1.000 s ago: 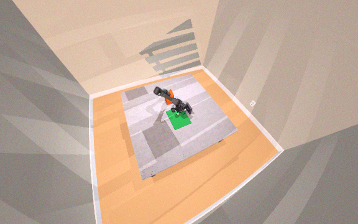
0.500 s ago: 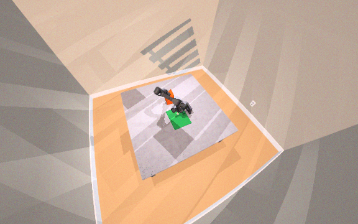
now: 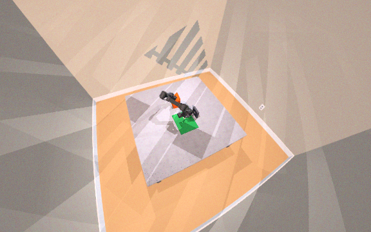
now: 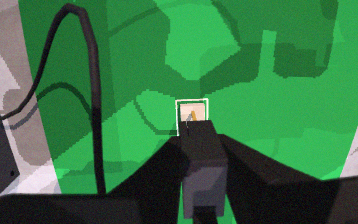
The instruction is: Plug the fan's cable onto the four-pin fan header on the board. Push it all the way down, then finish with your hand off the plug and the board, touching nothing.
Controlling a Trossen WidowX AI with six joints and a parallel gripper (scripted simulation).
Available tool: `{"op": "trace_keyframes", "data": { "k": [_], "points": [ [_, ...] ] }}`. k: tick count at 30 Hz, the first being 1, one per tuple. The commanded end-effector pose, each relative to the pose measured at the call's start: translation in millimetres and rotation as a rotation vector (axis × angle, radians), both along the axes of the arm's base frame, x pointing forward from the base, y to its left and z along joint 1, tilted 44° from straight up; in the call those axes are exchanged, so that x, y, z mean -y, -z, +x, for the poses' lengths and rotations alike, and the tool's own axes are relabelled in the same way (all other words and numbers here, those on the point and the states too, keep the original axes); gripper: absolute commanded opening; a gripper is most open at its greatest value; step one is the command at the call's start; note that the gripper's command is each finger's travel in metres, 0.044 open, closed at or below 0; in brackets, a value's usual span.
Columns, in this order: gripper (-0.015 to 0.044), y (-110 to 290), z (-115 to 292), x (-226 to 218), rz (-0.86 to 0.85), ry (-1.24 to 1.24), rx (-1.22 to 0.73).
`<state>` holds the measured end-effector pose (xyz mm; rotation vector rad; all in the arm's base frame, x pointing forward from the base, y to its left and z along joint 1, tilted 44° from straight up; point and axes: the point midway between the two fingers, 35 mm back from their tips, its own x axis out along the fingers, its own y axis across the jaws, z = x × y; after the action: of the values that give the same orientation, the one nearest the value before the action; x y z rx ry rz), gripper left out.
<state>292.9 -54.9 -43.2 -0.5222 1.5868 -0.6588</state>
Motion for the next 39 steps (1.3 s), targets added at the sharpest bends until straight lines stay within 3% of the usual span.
{"op": "trace_keyframes", "data": {
  "k": [1, 39],
  "points": [
    [0.0, 0.9, 0.1, 0.2, -0.003, -0.008, -0.004],
    [0.0, 4.4, 0.1, 4.9, -0.003, -0.006, -0.002]
  ]
}}
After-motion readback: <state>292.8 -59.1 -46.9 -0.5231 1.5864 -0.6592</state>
